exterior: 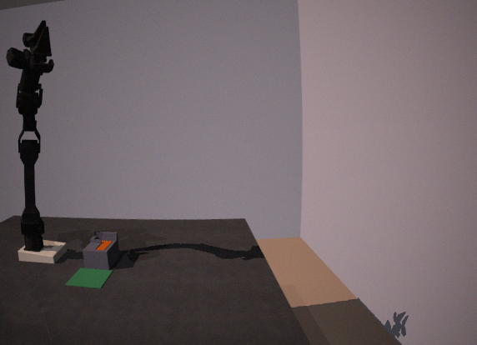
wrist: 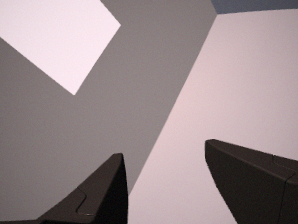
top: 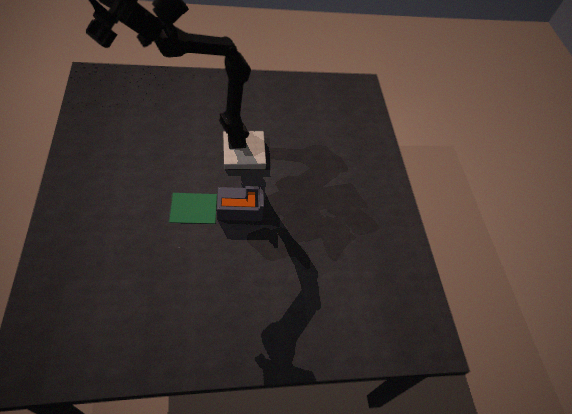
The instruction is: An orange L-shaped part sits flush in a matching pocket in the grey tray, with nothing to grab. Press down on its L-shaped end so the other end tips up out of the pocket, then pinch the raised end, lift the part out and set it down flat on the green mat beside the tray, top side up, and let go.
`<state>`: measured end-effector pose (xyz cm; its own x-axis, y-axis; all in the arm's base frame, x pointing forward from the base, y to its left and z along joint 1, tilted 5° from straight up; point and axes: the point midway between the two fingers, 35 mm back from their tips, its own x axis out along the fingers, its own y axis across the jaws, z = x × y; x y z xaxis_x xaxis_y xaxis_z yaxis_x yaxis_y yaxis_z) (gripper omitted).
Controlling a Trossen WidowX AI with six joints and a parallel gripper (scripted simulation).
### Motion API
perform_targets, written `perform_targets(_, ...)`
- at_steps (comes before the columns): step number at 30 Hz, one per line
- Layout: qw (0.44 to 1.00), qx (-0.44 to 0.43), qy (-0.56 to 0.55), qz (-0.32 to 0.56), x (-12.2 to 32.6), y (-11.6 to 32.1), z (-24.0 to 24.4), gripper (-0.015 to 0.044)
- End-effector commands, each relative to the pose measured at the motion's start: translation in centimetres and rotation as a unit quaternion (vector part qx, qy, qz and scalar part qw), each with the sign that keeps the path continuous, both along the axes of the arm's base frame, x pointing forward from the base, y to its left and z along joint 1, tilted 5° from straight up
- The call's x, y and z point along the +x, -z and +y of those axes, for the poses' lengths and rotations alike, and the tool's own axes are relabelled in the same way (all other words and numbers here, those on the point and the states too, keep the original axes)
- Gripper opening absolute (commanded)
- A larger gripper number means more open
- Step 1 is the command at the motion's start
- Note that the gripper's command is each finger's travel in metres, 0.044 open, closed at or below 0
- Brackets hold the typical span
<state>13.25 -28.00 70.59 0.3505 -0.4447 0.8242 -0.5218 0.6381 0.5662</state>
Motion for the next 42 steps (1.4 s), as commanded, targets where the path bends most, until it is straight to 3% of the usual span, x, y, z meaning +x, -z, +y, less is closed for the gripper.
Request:
perform_targets(1,0.995,0.067,-0.028,0.062,5.9,3.7,-1.3,0.018)
perform_targets(4,0.99,0.096,-0.034,0.102,9.2,6.0,-1.3,0.018)
perform_targets(13,0.919,0.166,-0.088,0.347,21.7,18.0,2.9,0.018)
perform_targets(23,0.751,0.121,-0.14,0.634,28.3,32.9,12.9,0.018)
perform_targets(29,0.598,0.027,-0.179,0.781,27.5,41.5,20.8,0.018)
perform_targets(34,0.429,-0.093,-0.211,0.873,23.7,47.8,27.2,0.018)
perform_targets(40,0.18,-0.265,-0.245,0.915,15.8,53.3,33.1,0.018)
perform_targets(42,0.149,-0.285,-0.248,0.914,14.7,53.7,33.6,0.018)
